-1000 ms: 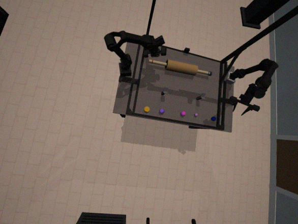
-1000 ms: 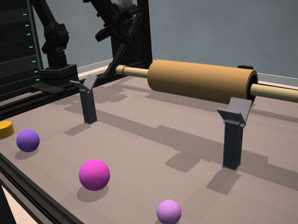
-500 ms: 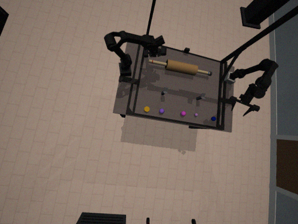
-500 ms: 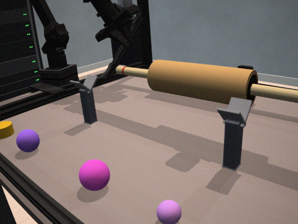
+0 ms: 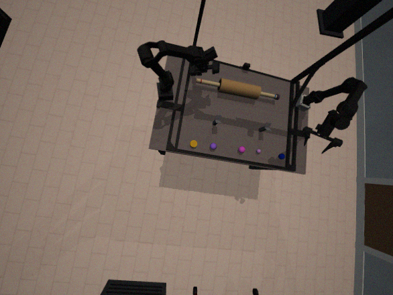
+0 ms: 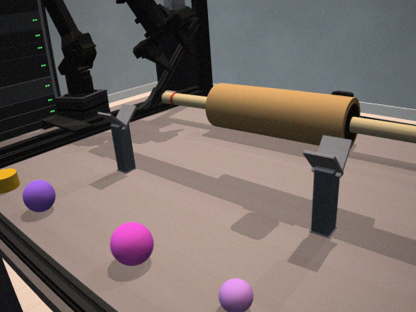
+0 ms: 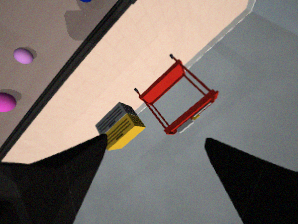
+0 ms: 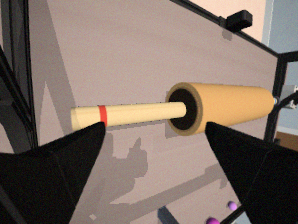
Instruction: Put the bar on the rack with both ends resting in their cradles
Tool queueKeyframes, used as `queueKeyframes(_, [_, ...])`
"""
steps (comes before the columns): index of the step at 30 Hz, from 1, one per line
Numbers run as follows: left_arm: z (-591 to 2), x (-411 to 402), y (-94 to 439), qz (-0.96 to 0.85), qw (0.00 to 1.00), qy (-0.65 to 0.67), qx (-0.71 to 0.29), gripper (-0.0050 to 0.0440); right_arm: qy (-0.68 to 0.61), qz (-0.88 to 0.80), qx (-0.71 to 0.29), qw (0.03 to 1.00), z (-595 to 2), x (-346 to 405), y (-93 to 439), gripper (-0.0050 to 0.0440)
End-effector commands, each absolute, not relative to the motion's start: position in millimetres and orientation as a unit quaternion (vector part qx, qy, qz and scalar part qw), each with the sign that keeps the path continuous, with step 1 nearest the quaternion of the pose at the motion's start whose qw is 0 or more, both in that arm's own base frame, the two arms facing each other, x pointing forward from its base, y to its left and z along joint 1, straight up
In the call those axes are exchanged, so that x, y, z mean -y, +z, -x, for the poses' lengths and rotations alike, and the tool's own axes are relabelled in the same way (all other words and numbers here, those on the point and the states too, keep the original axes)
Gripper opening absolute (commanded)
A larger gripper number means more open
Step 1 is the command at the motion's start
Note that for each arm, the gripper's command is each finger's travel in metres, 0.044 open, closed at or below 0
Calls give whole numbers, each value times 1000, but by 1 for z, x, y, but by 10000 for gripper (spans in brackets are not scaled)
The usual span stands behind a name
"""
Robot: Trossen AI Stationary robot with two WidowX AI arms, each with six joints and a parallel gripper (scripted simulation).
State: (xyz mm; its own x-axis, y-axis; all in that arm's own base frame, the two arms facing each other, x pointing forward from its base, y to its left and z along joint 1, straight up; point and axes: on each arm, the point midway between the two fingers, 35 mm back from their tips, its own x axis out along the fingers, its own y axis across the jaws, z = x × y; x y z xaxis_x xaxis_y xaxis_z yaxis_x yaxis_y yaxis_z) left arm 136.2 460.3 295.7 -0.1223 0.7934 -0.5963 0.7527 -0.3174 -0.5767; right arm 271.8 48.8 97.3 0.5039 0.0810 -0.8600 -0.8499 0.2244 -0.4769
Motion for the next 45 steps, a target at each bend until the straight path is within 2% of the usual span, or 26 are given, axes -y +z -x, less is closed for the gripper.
queueKeyframes(1, [-136, -460, 296, 662, 22, 469, 584, 440, 337, 524, -367, 691, -272, -49, 97, 440])
queueKeyframes(16, [-138, -459, 295, 663, 25, 473, 579, 440, 336, 521, -369, 692, -272, -49, 97, 440])
queueKeyframes(22, [-158, -449, 283, 676, 69, 519, 518, 440, 327, 493, -391, 705, -274, -48, 97, 440])
queueKeyframes(27, [-196, -424, 260, 689, 161, 592, 386, 440, 305, 435, -433, 728, -277, -48, 98, 440])
queueKeyframes(29, [-196, -424, 260, 689, 161, 592, 386, 440, 305, 435, -433, 728, -277, -48, 98, 440])
queueKeyframes(36, [-258, -365, 218, 667, 334, 656, 115, 440, 250, 321, -511, 757, -284, -46, 98, 440])
queueKeyframes(44, [-301, -293, 179, 579, 498, 625, -163, 440, 180, 207, -579, 768, -290, -45, 97, 440])
queueKeyframes(45, [-301, -293, 179, 579, 498, 625, -163, 440, 180, 207, -579, 768, -290, -45, 97, 440])
